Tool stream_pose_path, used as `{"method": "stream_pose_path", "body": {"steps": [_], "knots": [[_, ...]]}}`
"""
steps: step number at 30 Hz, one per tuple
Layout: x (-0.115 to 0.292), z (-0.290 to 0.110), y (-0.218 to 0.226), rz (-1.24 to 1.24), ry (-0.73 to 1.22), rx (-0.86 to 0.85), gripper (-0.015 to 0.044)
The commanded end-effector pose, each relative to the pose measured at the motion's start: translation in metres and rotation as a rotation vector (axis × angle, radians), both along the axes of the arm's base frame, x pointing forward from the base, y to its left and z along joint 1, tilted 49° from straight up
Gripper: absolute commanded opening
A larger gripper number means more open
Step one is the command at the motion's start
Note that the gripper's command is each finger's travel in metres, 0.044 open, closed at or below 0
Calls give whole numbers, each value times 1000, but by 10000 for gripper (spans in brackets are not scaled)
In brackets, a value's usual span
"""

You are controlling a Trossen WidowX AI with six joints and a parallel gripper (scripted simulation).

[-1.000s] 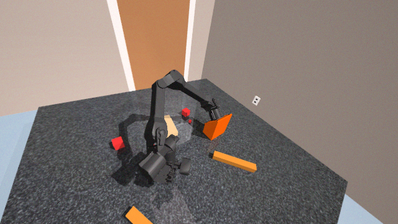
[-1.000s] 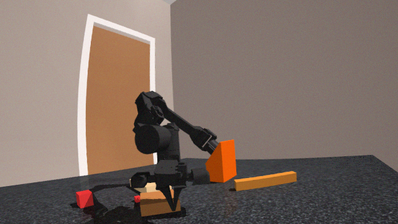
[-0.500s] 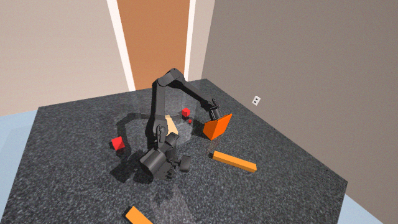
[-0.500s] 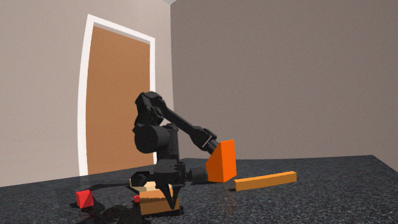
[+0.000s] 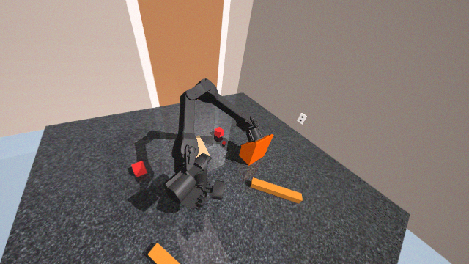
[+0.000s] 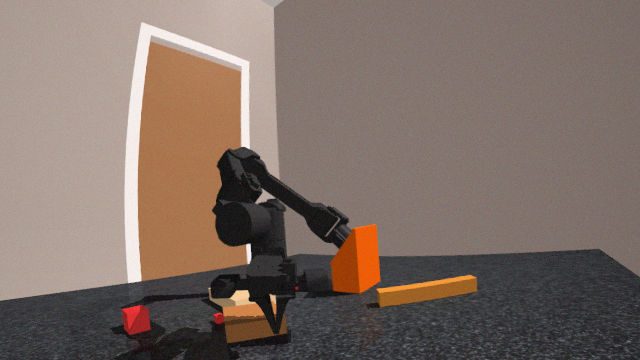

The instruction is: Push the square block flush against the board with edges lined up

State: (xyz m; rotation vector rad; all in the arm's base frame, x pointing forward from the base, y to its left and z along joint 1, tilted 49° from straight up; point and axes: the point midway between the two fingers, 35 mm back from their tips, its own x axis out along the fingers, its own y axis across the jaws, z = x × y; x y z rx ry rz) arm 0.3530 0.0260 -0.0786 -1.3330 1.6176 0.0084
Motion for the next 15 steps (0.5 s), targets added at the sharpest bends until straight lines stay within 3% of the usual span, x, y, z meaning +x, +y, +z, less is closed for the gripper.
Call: {"method": "stream_pose_path", "body": {"steps": [1,15], "knots": [[-2,1,-5,-4,8,-7,0],[13,-10,6,-4,7,-7,0]]}}
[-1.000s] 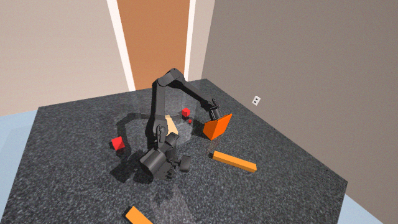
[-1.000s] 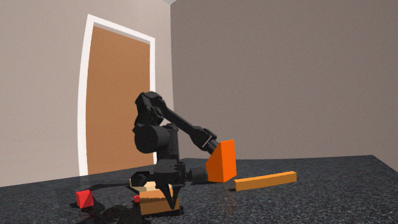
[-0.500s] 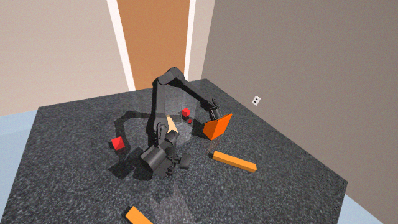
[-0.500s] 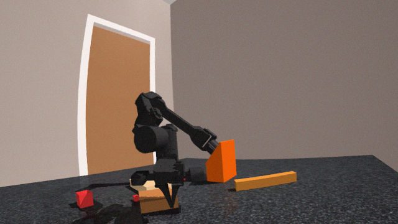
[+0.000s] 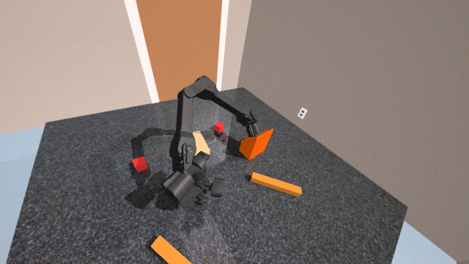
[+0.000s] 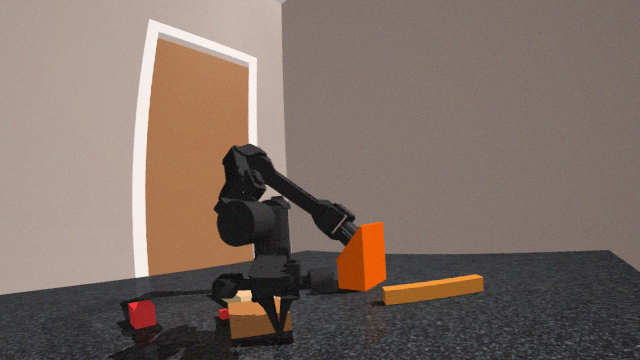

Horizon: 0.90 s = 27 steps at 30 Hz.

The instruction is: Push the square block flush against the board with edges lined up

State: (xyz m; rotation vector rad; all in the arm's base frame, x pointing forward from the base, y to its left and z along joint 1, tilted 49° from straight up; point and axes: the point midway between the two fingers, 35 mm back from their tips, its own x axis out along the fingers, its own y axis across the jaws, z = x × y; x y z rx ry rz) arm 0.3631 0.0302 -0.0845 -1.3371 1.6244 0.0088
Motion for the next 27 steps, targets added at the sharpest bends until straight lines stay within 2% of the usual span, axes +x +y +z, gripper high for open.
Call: {"method": "stream_pose_path", "body": {"steps": [1,19,24,27], "knots": [[4,-5,3,-4,0,-3,0],[21,-20,18,-4,-1,-3,0],[15,18,54,-4,-1,0,0],[14,20,56,-4,-1,-1,0]]}}
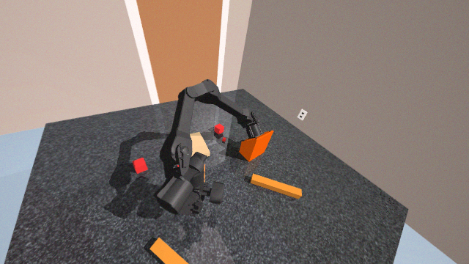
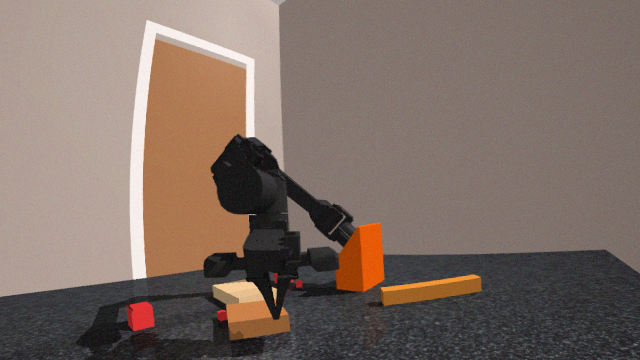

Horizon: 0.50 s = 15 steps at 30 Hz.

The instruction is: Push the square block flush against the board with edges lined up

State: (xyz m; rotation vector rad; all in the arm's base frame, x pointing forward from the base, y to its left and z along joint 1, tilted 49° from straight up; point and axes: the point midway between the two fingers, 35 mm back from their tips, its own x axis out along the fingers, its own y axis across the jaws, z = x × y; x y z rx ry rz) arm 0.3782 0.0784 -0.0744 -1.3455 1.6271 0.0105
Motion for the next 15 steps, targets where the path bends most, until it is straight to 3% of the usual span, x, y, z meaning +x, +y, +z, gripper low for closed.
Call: {"method": "stream_pose_path", "body": {"steps": [1,15], "knots": [[-1,10,8,-8,-6,5,0],[19,34,-11,-270,-296,47,0]]}}
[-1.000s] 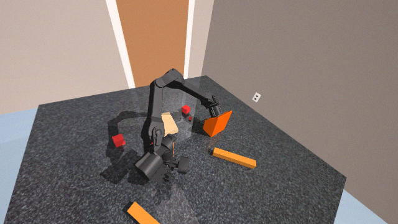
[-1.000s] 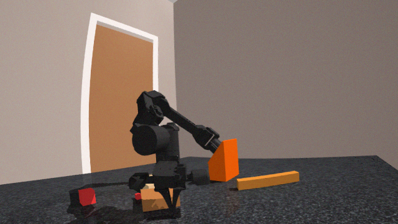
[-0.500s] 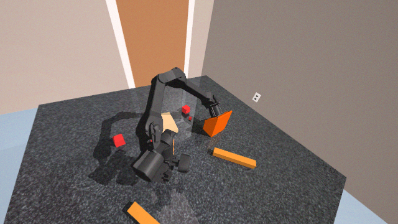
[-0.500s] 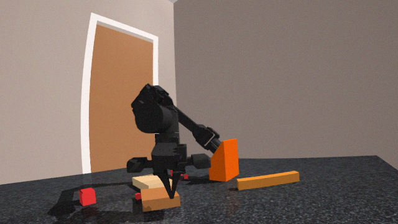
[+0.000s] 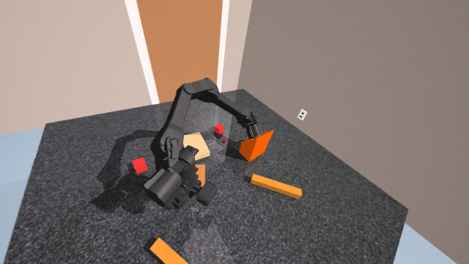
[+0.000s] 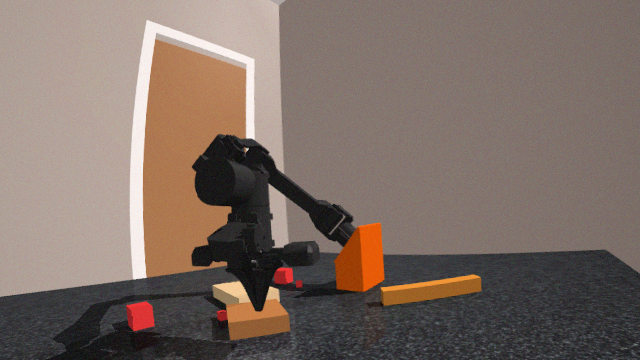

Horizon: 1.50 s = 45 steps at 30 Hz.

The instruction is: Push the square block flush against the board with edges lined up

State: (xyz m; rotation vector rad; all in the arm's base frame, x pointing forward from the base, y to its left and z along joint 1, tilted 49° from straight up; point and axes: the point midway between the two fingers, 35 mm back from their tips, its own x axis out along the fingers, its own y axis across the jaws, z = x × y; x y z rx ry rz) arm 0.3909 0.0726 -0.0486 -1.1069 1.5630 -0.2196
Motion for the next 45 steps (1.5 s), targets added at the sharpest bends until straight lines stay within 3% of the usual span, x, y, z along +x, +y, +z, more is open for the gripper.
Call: {"method": "stream_pose_path", "body": {"steps": [1,25,32,37,45], "knots": [[7,11,-7,-90,-104,13,0],[38,66,-54,-637,-708,86,0],[39,65,-58,-655,-727,88,0],[45,32,-97,-692,-771,92,0],[43,31,-96,-692,-771,92,0]]}}
